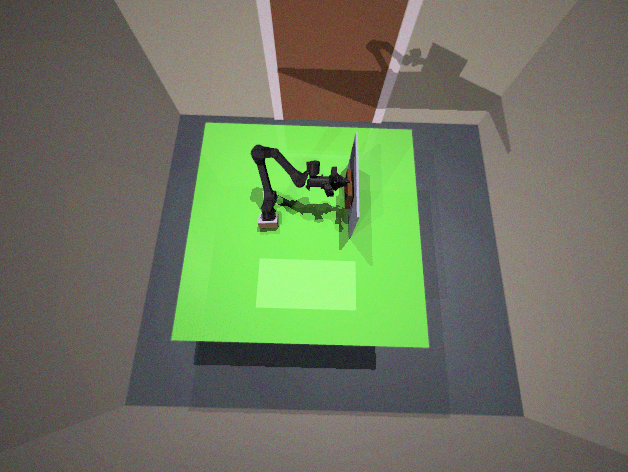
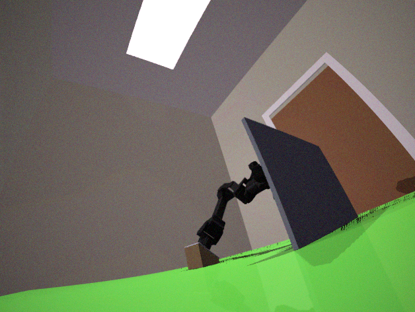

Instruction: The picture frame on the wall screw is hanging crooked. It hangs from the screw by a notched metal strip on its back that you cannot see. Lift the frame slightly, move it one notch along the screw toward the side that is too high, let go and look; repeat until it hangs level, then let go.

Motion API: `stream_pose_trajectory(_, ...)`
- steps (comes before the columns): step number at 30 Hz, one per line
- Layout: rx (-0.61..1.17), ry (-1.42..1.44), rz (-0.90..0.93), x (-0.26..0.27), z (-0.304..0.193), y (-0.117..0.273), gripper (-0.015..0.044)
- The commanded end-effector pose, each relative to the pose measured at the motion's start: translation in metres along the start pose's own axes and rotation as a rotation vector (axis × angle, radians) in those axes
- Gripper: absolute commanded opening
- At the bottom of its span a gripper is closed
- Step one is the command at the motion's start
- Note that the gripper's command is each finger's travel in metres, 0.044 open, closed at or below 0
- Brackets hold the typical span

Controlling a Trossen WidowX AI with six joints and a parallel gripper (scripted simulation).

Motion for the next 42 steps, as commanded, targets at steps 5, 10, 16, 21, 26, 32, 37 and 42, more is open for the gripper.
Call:
stream_pose_trajectory(5, -0.006, -0.001, 0.014, -0.0009, 0.0006, 0.0001, 0.0)
stream_pose_trajectory(10, -0.001, 0.0, 0.005, -0.0017, 0.0002, 0.0, 0.0)
stream_pose_trajectory(16, -0.001, 0.0, 0.003, -0.0017, 0.0001, 0.0, 0.0)
stream_pose_trajectory(21, -0.002, -0.005, 0.003, -0.0025, 0.0003, 0.0, 0.0)
stream_pose_trajectory(26, -0.002, -0.005, 0.003, -0.0025, 0.0003, 0.0, 0.0)
stream_pose_trajectory(32, -0.001, -0.084, 0.004, -0.0031, 0.0005, -0.0001, 0.0)
stream_pose_trajectory(37, 0.0, -0.105, 0.004, -0.0034, 0.0007, -0.0001, 0.0)
stream_pose_trajectory(42, 0.0, -0.131, 0.004, -0.0037, 0.0008, -0.0001, 0.0)
Point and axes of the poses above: the point midway between the two fingers, 35 mm back from their tips, its own y axis back along the fingers, its own x axis across the jaws, z = x × y, the point moved 8 cm from there along y, back along the fingers, and after that the axes turned 6 degrees about -y, right-handed, at the moved point
